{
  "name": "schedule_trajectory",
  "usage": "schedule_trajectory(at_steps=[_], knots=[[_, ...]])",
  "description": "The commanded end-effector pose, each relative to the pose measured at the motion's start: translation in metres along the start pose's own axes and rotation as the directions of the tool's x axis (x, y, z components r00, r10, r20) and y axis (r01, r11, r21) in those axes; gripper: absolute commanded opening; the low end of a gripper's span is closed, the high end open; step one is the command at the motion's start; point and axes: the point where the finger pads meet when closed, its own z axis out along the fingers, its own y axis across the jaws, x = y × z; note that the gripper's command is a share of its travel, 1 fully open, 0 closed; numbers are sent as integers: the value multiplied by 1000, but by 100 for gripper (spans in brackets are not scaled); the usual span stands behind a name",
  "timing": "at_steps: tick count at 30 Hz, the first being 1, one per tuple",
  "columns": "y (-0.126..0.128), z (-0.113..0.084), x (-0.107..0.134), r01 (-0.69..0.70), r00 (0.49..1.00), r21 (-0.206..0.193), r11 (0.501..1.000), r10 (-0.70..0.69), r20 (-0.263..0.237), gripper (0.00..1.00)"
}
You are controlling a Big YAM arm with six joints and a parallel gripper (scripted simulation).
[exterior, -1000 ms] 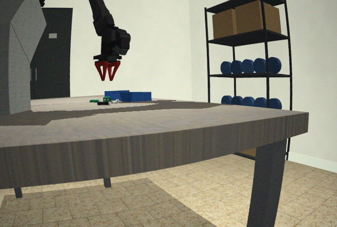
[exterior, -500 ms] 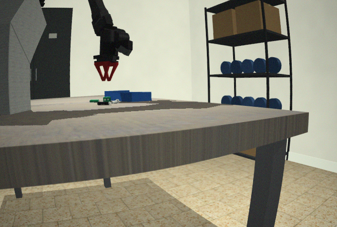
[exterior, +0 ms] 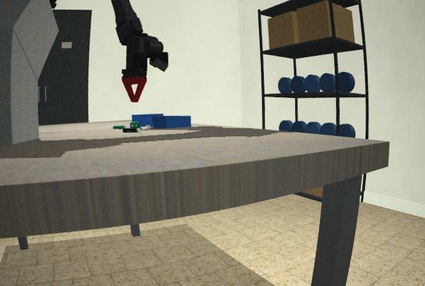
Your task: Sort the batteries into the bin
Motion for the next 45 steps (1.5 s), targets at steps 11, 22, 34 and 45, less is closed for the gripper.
schedule_trajectory(at_steps=[11, 22, 34, 45], knots=[[2, 0, 1, 387, 922, -3, 922, -387, 4, 41], [3, 0, 0, 625, 781, -1, 781, -625, 5, 41], [6, 1, -3, 822, 569, -1, 569, -822, 6, 41], [5, 2, -2, 944, 331, 0, 331, -944, 8, 41]])
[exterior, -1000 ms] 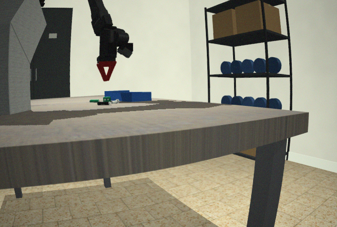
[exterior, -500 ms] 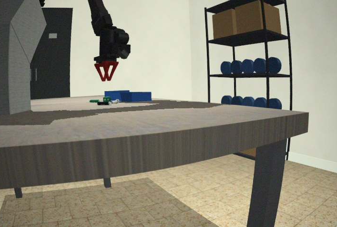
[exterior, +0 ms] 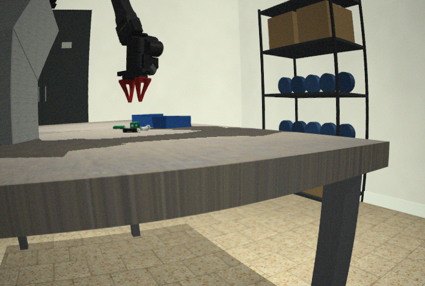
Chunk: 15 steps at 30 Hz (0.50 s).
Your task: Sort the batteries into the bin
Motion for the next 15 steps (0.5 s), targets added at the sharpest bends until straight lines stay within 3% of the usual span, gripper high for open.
schedule_trajectory(at_steps=[1, 14, 15], knots=[[1, 2, -3, 156, 988, -2, 988, -156, 2, 41], [2, 2, 0, 427, 904, -8, 904, -427, -1, 41], [1, 2, 0, 486, 874, -12, 874, -486, -2, 41]])
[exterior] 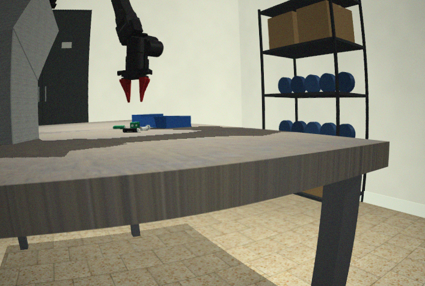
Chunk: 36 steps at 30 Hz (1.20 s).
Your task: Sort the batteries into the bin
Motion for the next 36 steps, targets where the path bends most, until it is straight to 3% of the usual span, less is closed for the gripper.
schedule_trajectory(at_steps=[1, 9, 36], knots=[[3, 2, 0, 155, 988, -15, 988, -155, -3, 41], [8, 2, 8, 181, 983, -25, 983, -182, -12, 41], [-2, -2, -2, 181, 984, 1, 984, -181, 5, 41]])
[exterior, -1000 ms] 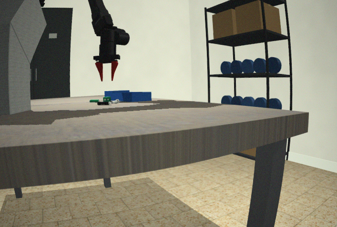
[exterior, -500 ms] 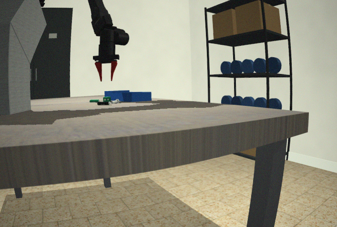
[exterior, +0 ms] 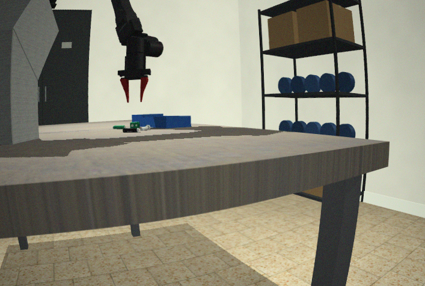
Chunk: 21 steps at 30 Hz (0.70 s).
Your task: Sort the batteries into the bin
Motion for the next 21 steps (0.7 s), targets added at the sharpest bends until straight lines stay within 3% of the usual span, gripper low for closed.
schedule_trajectory(at_steps=[1, 12, 15, 21], knots=[[-4, -3, -3, 2, 1000, 6, 1000, -2, 8, 41], [0, 45, -3, 3, 1000, -2, 1000, -3, 6, 41], [-5, 46, 0, -8, 1000, 6, 1000, 8, 6, 41], [-2, 71, -7, 3, 1000, -2, 1000, -3, 6, 41]])
